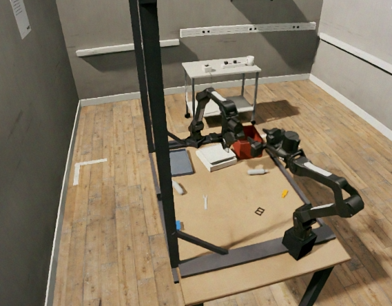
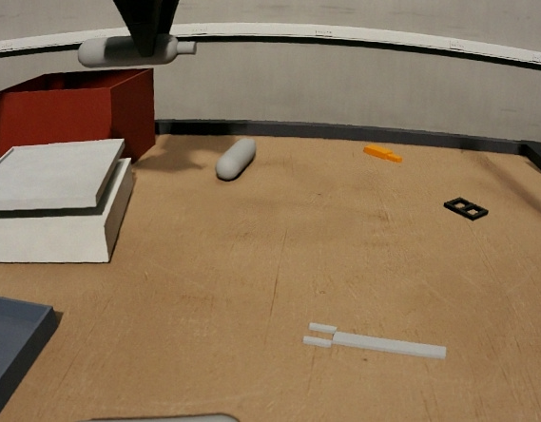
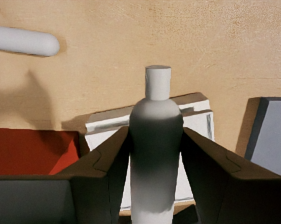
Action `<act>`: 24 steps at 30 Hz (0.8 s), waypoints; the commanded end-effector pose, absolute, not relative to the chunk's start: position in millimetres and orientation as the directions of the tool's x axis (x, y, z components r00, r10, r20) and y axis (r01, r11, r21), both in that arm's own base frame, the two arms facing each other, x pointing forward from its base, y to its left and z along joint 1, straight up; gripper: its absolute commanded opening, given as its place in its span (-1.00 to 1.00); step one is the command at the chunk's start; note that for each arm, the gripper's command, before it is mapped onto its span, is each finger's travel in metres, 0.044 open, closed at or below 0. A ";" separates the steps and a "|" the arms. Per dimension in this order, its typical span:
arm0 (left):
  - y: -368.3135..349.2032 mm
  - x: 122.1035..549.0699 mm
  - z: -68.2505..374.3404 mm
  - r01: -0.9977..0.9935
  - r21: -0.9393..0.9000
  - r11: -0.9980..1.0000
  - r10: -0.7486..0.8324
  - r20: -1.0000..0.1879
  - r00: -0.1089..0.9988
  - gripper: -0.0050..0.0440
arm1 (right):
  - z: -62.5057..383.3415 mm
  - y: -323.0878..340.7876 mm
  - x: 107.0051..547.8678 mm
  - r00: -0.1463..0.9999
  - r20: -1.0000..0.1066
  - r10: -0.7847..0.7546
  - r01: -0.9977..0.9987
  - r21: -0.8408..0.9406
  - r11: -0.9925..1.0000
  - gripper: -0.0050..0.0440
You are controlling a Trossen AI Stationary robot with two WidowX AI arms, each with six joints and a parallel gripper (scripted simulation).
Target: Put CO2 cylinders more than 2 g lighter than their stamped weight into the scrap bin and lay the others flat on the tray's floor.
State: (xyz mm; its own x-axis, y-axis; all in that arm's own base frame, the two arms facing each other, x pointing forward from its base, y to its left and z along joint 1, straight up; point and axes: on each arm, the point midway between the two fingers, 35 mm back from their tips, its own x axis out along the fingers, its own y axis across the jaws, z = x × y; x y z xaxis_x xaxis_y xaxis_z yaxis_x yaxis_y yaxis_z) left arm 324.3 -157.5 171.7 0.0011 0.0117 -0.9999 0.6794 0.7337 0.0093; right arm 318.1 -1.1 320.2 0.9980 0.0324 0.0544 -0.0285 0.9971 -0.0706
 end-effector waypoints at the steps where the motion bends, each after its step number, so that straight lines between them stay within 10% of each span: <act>1: -157.9 326.3 185.6 0.676 0.020 0.737 -0.008 -0.999 0.038 -1.00 | 338.7 0.5 312.2 0.996 0.087 -0.001 0.000 0.004 1.000 1.00; 24: -131.0 287.9 162.6 0.678 0.020 0.735 -0.004 -0.999 0.034 -1.00 | 331.6 0.1 312.1 0.991 -0.126 -0.055 0.061 0.047 0.997 1.00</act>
State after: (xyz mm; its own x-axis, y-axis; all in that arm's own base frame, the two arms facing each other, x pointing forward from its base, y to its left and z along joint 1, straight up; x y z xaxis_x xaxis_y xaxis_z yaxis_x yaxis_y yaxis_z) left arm 303.5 -142.6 158.6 -0.0037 0.0139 -0.9999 0.6790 0.7341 0.0077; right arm 314.0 -0.3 315.6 0.9956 -0.0316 -0.0886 0.0343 0.9990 0.0283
